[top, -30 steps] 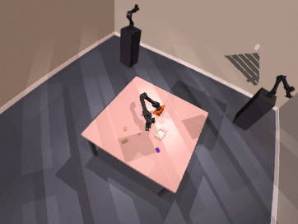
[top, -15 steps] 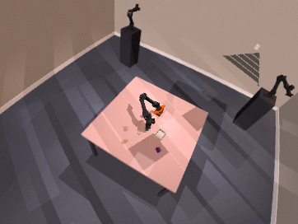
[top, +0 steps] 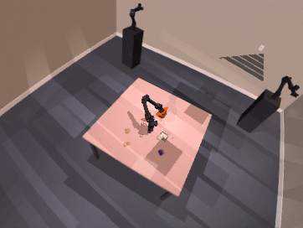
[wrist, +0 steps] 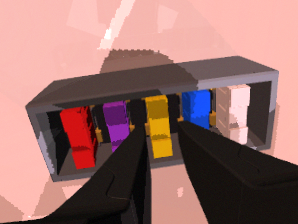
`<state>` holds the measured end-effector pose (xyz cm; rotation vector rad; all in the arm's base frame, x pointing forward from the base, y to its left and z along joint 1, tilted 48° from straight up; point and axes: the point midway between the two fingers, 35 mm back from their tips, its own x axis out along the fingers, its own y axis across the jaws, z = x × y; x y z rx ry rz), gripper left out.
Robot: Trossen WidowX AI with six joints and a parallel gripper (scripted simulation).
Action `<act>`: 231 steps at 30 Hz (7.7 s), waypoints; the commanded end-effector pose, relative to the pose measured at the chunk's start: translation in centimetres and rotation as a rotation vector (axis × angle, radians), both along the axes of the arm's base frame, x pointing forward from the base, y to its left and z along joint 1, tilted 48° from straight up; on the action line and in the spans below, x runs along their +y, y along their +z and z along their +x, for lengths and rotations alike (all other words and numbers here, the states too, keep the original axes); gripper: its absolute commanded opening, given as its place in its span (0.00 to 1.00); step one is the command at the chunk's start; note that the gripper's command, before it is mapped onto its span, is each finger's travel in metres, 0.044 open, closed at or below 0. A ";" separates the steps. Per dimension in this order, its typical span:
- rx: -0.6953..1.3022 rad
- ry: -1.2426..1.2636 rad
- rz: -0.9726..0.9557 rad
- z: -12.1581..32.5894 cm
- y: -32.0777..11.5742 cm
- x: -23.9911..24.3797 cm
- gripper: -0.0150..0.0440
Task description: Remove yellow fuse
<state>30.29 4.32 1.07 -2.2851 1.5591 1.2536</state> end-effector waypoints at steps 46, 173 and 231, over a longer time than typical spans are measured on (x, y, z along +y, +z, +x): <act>-0.002 0.001 0.000 0.1 -0.1 -0.1 0.25; 0.000 0.005 0.008 -3.1 -11.2 16.6 0.25; 0.002 0.010 -0.001 -3.2 -11.0 16.6 0.81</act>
